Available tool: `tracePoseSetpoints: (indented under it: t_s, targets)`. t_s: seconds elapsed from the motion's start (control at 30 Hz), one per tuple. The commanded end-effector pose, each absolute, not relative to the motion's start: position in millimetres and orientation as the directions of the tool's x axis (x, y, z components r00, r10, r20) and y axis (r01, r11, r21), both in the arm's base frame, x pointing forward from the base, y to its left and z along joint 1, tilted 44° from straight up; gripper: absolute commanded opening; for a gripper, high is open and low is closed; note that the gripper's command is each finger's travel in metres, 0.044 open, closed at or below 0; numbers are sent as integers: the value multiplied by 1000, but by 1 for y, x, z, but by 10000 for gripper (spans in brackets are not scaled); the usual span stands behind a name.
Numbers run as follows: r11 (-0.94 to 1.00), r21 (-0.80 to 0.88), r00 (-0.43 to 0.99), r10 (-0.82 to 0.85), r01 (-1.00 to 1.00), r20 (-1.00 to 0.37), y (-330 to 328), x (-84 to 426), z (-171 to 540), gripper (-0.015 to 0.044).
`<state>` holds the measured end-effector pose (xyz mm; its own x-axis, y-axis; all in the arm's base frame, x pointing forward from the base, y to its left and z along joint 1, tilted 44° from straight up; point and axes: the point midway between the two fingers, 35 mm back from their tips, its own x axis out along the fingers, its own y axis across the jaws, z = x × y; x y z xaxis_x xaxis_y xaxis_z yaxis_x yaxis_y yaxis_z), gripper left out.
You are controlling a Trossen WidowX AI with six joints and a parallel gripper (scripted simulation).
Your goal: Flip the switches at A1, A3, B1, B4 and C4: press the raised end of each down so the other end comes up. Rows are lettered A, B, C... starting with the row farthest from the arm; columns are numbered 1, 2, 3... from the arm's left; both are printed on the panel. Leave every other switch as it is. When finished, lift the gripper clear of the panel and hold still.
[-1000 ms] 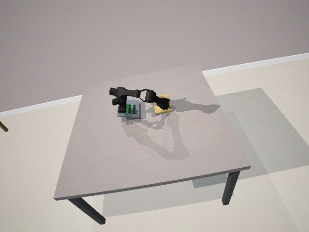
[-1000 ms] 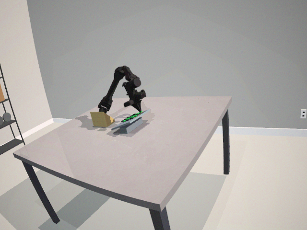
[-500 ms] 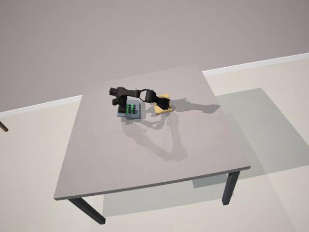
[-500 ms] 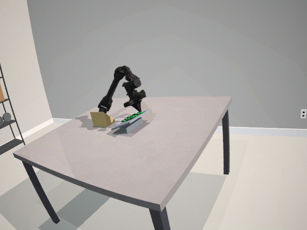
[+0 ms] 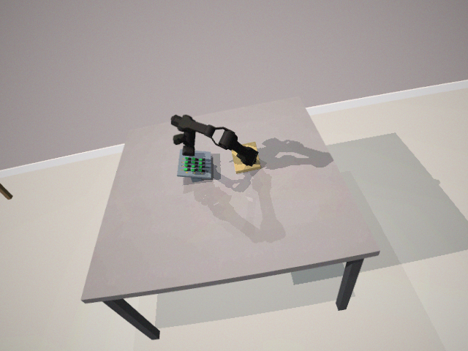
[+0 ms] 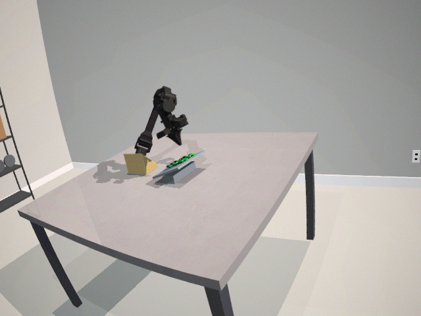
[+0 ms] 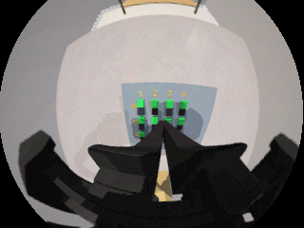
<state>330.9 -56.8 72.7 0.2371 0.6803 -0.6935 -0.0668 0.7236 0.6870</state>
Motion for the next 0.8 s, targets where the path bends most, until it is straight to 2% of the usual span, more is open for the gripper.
tracePoseSetpoints:
  t_s: [0.0, 0.2, 0.77]
  targets:
    - [721, 690, 233, 682, -57, -694, -69, 323, 57, 0]
    - [721, 691, 258, 679, -57, -688, -47, 330, 34, 0]
    - [720, 691, 259, 679, -58, -686, -33, 334, 21, 0]
